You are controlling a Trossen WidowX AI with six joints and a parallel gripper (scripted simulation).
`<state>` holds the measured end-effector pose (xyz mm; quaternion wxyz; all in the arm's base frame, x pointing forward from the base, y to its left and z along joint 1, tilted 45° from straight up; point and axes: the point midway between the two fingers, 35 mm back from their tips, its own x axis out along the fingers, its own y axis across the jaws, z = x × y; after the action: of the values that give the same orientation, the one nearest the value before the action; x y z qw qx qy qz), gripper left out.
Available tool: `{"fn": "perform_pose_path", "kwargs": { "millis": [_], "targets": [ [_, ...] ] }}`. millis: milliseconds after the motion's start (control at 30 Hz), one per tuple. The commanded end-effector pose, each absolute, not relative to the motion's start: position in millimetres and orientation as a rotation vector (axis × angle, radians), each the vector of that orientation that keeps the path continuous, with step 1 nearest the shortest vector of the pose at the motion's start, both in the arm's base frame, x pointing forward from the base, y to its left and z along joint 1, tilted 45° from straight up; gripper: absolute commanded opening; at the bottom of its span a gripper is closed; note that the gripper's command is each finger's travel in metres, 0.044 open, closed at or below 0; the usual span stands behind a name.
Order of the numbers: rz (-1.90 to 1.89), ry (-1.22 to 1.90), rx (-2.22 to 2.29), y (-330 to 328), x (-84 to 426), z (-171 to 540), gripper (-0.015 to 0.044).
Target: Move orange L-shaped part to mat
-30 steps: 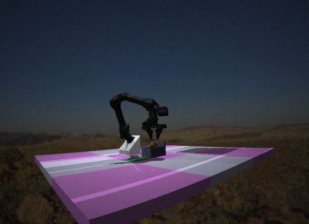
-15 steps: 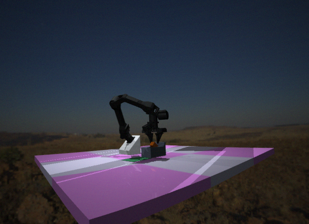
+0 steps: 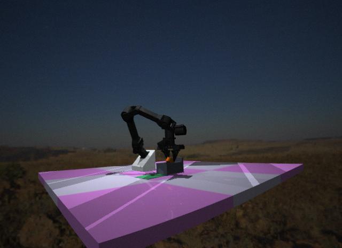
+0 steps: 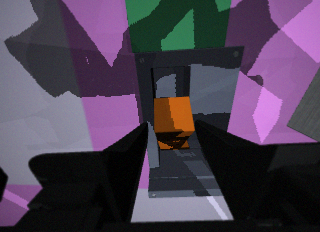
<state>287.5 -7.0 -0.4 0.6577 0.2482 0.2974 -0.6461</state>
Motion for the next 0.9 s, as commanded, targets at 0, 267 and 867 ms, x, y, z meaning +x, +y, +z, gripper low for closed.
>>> {"fn": "perform_pose_path", "kwargs": {
  "millis": [0, 267, 867],
  "targets": [
    [-1.464, 0.672, 0.564, -6.8, 287.8, 0.0, 0.0149],
    [-1.464, 0.672, 0.564, -6.8, 287.8, 0.0, 0.0076],
    [-1.464, 0.674, 0.56, 0.0, 287.7, 6.8, 0.0]
  ]
}}
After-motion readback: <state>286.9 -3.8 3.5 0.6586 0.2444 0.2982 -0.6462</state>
